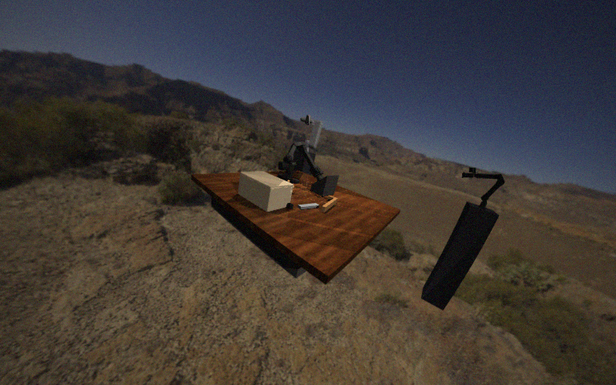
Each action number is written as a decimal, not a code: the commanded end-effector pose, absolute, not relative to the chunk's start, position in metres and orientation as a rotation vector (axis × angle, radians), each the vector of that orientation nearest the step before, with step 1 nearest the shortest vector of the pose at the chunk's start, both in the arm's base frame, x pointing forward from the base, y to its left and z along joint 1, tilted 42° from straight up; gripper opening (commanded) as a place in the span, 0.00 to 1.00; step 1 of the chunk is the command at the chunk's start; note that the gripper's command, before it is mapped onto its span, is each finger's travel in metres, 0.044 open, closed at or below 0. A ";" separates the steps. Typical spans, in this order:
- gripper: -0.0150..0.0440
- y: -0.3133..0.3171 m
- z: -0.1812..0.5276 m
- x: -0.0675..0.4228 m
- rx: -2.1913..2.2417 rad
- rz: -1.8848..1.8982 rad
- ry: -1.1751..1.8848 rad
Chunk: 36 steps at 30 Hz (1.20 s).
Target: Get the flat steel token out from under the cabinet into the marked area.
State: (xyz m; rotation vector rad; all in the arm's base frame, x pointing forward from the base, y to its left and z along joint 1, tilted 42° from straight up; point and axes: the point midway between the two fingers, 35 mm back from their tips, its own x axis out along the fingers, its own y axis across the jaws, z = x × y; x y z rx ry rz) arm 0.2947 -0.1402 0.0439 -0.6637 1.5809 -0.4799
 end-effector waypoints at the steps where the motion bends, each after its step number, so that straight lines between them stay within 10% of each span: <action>1: 0.25 -0.140 0.044 0.302 -0.662 -0.484 1.579; 36: 0.25 -0.137 0.040 0.339 -0.661 -0.484 1.576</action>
